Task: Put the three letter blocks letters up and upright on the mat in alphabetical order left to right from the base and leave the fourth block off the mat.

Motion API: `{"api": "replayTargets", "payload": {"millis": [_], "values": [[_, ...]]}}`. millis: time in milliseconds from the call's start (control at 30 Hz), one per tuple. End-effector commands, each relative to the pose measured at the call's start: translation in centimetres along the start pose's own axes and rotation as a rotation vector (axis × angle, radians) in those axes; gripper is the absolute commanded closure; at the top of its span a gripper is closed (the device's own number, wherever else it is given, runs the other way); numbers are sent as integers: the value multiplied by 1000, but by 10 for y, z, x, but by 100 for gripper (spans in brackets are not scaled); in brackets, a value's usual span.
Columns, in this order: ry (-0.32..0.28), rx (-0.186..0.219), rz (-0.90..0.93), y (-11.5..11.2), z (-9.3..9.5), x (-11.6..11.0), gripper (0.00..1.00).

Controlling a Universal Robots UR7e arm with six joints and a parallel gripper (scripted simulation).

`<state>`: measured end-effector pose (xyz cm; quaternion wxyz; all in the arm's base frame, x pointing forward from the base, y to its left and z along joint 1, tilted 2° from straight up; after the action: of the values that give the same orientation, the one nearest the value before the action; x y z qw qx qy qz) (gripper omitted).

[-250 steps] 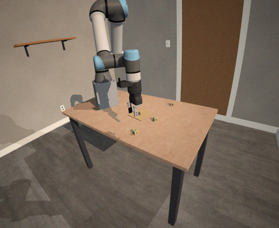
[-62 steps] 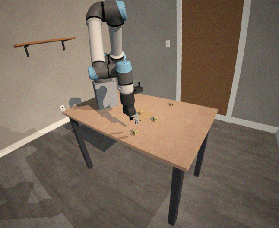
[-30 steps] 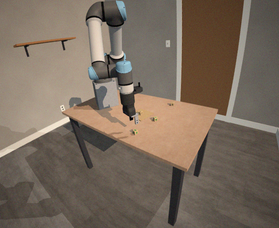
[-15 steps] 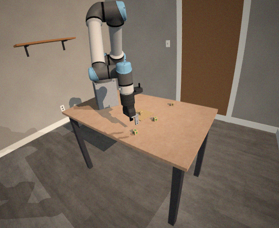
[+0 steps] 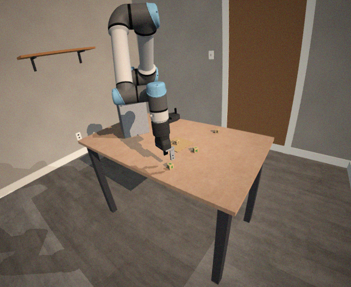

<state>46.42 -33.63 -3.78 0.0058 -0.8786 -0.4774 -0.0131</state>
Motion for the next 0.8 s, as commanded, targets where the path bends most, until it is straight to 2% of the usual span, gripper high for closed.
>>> {"api": "replayTargets", "payload": {"millis": [0, 767], "values": [[0, -1, 0, 0, 8, 0, 0], [0, -1, 0, 0, 30, 0, 0]]}}
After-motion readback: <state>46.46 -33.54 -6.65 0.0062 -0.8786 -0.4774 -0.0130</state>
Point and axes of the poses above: the point where the finger pads meet when closed, its own z axis out along the fingers, its own y axis across the jaws, x = y × z, the point moved 10 cm from there along -z, back along the fingers, and after that the axes turned 5 degrees about z, right-handed, at the moved point
